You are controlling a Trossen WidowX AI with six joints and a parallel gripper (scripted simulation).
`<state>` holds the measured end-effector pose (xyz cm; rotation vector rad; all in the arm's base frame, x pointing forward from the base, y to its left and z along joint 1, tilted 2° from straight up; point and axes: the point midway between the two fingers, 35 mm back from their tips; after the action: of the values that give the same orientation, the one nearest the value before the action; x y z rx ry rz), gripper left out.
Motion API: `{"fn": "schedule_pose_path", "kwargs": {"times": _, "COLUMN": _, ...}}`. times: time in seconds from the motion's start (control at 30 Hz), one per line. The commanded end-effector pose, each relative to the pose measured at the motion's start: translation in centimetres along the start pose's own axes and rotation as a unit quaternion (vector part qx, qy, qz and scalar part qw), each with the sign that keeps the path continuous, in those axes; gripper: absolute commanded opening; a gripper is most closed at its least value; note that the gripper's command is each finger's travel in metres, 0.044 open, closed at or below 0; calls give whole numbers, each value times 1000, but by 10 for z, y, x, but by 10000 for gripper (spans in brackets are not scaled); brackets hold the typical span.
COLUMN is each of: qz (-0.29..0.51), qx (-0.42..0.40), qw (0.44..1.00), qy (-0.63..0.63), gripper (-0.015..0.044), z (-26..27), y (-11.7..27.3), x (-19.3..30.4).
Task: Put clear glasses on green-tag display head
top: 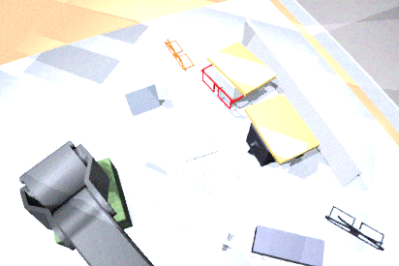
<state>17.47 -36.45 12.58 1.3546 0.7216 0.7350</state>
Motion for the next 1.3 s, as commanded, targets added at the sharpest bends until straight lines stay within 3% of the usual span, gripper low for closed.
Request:
{"fn": "schedule_pose_path", "kwargs": {"times": 0.0, "qz": -1, "qx": -1, "qw": 1000, "qy": -1, "gripper": 200, "z": 0, "y": 0, "x": 0}}
{"fn": "schedule_pose_path", "kwargs": {"times": 0.23, "qz": 0, "qx": -1, "qw": 1000, "qy": 21, "gripper": 200, "z": 4, "y": -1, "x": 12}}
{"fn": "schedule_pose_path", "kwargs": {"times": 0.47, "qz": 11, "qx": -1, "qw": 972, "qy": 234, "gripper": 200, "z": 7, "y": -18, "x": 137}}
{"fn": "schedule_pose_path", "kwargs": {"times": 0.67, "qz": 19, "qx": -2, "qw": 906, "qy": 423, "gripper": 200, "z": -29, "y": -33, "x": 239}}
{"fn": "schedule_pose_path", "kwargs": {"times": 0.9, "qz": 25, "qx": -5, "qw": 782, "qy": 623, "gripper": 200, "z": -104, "y": -53, "x": 324}}
{"fn": "schedule_pose_path", "kwargs": {"times": 1.03, "qz": 27, "qx": -6, "qw": 709, "qy": 705, "gripper": 200, "z": -142, "y": -63, "x": 349}}
{"fn": "schedule_pose_path", "kwargs": {"times": 1.23, "qz": 27, "qx": -7, "qw": 705, "qy": 709, "gripper": 200, "z": -142, "y": -63, "x": 350}}
{"fn": "schedule_pose_path", "kwargs": {"times": 1.27, "qz": 27, "qx": -7, "qw": 705, "qy": 709, "gripper": 174, "z": -142, "y": -63, "x": 350}}
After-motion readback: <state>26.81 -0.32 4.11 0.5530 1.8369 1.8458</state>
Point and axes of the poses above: the point midway between the two fingers, 35 mm back from their tips, its own y axis back along the fingers, its own z axis across the jaws, x = y × z, and after that the axes turned 1 degree about y, right-handed
